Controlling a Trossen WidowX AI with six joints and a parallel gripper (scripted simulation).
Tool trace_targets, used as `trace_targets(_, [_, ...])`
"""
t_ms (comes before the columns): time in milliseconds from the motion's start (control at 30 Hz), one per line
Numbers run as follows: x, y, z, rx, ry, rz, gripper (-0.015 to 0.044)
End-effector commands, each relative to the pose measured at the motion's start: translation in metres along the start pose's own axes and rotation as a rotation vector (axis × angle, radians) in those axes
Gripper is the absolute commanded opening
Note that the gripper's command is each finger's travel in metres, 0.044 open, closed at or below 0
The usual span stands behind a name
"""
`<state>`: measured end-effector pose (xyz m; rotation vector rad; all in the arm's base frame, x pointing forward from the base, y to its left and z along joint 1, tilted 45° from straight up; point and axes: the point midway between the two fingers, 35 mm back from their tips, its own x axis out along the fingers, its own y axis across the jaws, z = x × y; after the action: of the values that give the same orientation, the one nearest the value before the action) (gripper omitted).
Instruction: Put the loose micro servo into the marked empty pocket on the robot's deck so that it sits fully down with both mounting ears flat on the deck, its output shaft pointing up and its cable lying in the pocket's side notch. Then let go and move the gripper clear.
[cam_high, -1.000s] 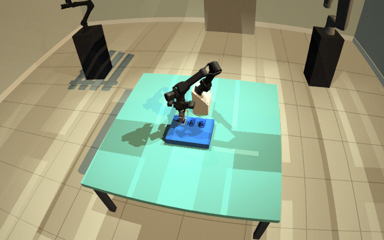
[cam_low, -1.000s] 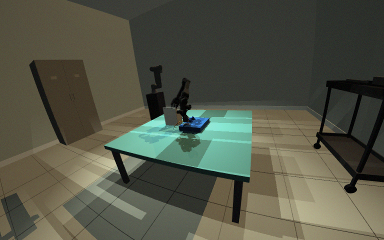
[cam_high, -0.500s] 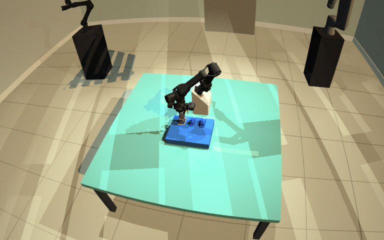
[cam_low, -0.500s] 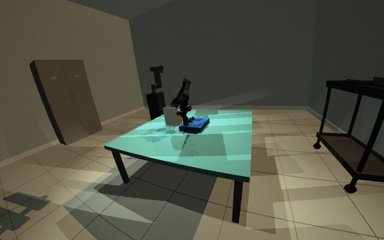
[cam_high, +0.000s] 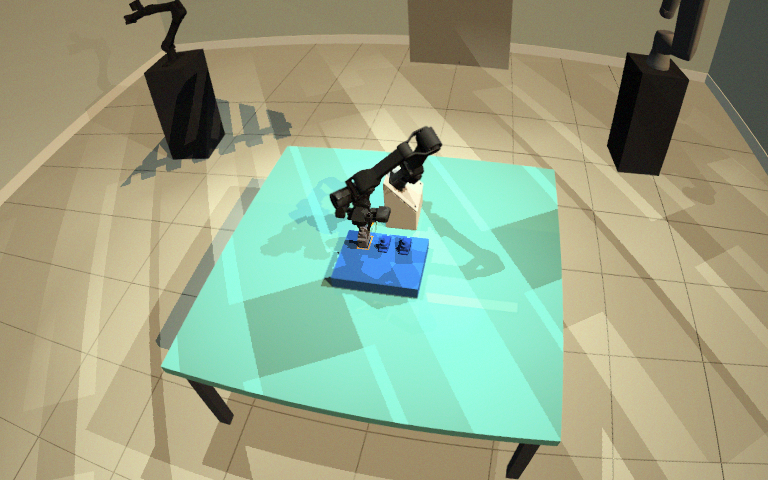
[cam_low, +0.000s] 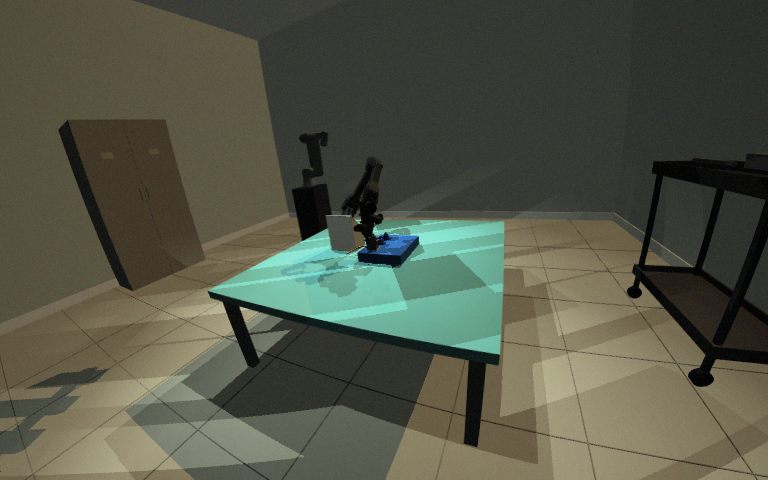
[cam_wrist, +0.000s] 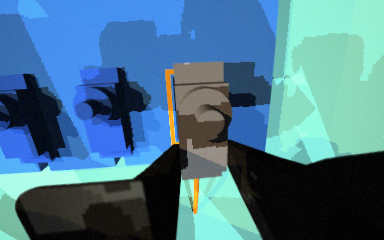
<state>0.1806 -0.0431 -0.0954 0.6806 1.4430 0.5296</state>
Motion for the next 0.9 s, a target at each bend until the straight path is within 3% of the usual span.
trace_targets(0, [0.004,0.000,0.001,0.004,-0.007,0.001,0.0000])
trace_targets(867, [0.030,0.000,0.001,0.004,-0.007,0.003,0.0000])
